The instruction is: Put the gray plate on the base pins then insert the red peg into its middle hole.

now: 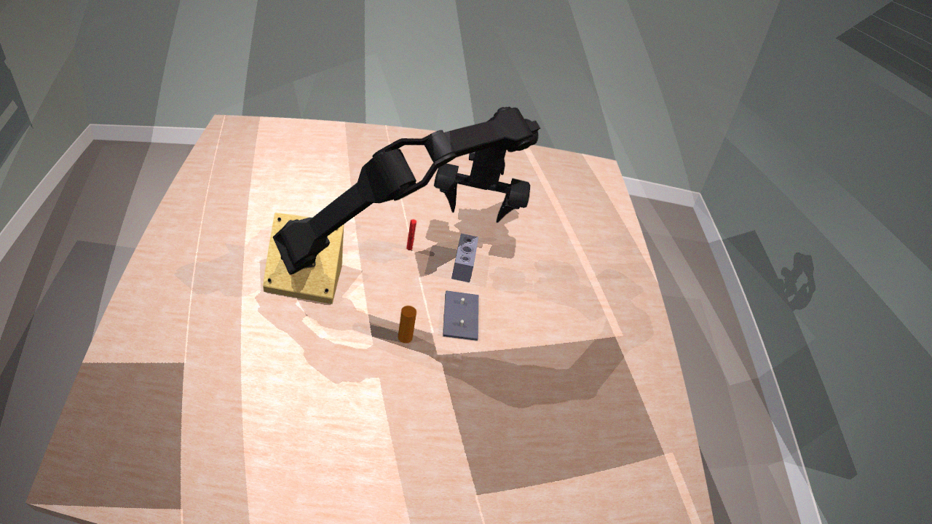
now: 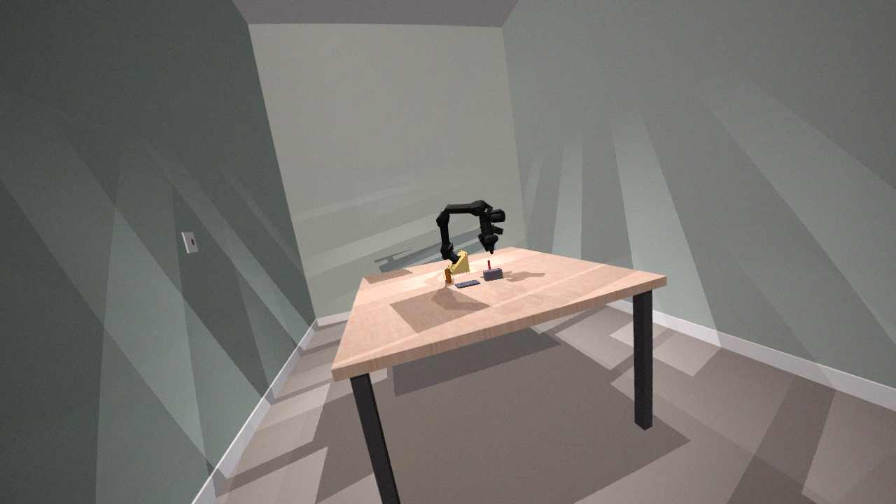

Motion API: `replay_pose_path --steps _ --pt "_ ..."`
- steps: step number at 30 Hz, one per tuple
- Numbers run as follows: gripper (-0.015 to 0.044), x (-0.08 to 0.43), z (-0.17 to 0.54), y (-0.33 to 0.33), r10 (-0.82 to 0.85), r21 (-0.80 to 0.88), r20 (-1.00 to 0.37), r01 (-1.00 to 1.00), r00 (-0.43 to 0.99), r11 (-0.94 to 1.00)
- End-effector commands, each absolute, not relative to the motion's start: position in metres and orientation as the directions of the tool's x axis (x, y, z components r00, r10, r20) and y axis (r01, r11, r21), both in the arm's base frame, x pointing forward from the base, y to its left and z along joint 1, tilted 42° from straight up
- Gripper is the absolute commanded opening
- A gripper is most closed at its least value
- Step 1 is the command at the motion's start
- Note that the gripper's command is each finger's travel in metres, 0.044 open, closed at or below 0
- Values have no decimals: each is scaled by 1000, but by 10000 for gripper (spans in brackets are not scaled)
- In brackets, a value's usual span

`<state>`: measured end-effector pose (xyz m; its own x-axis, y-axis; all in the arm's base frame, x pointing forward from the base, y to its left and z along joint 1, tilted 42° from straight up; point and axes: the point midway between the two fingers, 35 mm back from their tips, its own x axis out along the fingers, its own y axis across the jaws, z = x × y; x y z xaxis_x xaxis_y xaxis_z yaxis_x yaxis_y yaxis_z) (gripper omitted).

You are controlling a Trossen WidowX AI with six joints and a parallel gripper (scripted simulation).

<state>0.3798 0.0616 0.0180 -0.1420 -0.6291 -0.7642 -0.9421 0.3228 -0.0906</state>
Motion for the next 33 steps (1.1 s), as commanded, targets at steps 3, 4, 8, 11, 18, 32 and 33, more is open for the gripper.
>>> replay_pose_path --steps 3,4,8,11,18,32,33 --pt "440 375 -17 32 -637 -83 -758 -947 -143 312" --pt "440 373 -25 25 -637 -83 -757 -947 -143 312" --pt "440 371 -31 19 -638 -83 -757 -947 -143 312" --pt "440 371 -33 20 -638 -84 -757 -947 -143 312" --pt "440 369 -44 12 -638 -84 -756 -946 -143 312" --pt "440 367 -61 -2 -639 -84 -756 -947 -143 311" --pt "440 367 -62 -3 -639 -84 -756 -947 -143 311"
